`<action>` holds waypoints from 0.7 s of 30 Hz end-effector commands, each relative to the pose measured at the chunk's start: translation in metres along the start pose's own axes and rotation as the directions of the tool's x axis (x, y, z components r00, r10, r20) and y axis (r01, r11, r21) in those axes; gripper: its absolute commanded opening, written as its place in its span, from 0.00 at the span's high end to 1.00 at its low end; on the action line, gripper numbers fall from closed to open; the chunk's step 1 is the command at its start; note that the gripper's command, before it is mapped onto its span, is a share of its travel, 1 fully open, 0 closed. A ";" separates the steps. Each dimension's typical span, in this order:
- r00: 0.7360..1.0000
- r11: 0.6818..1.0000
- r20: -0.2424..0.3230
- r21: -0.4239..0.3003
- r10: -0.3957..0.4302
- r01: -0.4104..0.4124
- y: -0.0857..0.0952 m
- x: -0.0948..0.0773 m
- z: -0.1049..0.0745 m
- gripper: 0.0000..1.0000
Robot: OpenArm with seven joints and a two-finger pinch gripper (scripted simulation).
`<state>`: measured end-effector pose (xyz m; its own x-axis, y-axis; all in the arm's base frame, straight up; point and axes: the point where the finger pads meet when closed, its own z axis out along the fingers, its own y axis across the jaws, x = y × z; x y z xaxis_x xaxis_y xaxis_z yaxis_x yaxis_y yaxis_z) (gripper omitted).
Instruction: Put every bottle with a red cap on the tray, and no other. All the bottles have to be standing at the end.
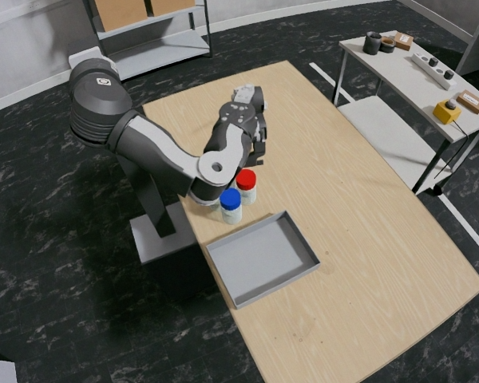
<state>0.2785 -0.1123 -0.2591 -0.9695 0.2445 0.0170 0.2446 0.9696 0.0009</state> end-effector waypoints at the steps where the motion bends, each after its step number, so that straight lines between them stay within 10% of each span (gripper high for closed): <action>1: 1.000 1.000 0.021 -0.011 -0.007 0.007 0.002 -0.004 0.003 0.58; 21: 1.000 1.000 0.017 0.009 -0.014 0.014 -0.002 -0.004 0.055 0.58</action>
<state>0.2787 -0.1159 -0.3130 -0.9702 0.2420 0.0125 0.2418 0.9702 -0.0172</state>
